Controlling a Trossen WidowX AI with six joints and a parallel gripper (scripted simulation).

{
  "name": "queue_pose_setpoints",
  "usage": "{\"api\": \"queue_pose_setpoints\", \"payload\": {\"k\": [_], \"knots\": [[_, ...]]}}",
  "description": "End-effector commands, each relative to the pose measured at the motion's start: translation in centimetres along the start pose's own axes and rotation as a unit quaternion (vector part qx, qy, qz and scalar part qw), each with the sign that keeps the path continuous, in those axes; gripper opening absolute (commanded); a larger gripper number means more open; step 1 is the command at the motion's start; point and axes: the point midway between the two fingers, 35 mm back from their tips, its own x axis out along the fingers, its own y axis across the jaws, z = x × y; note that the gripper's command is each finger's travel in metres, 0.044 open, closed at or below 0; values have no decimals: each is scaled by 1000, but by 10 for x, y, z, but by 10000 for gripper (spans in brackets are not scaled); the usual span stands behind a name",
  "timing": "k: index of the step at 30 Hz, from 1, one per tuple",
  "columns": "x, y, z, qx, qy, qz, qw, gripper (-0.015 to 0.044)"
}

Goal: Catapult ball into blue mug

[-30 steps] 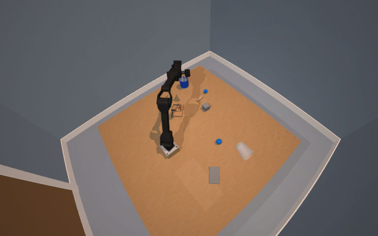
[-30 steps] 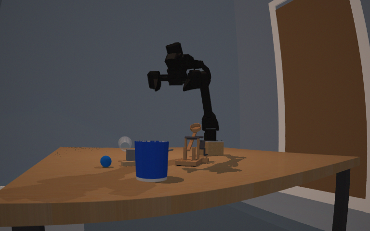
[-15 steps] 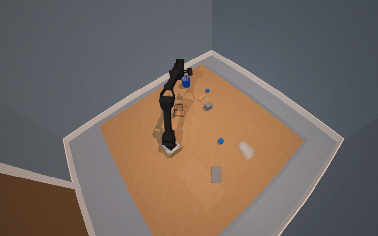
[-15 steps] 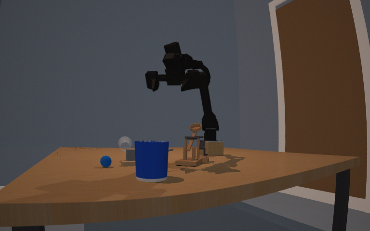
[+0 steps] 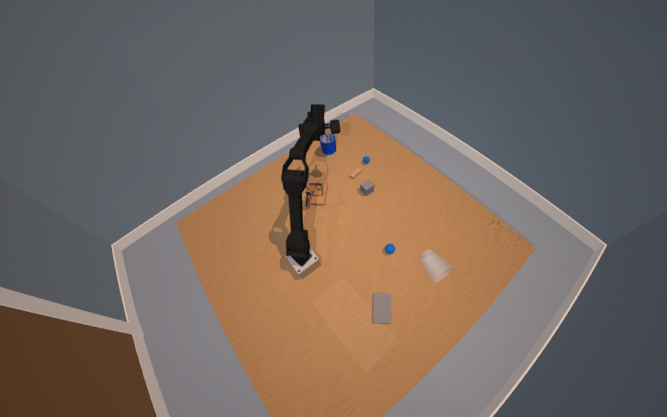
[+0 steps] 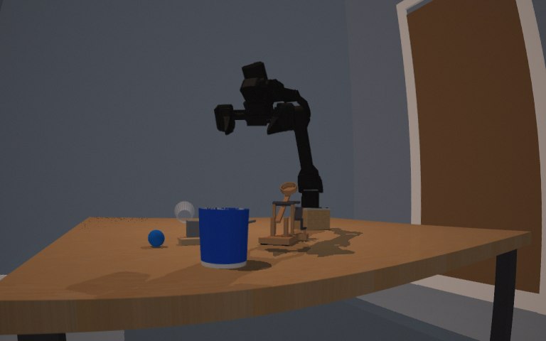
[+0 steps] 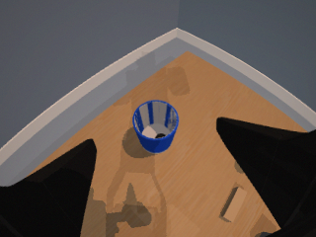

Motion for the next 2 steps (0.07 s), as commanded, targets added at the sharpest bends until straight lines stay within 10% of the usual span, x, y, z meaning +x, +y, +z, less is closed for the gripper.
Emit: {"api": "queue_pose_setpoints", "payload": {"k": [1,2], "knots": [[0,0,0,0,0,0,1000,440],[0,0,0,0,0,0,1000,440]]}}
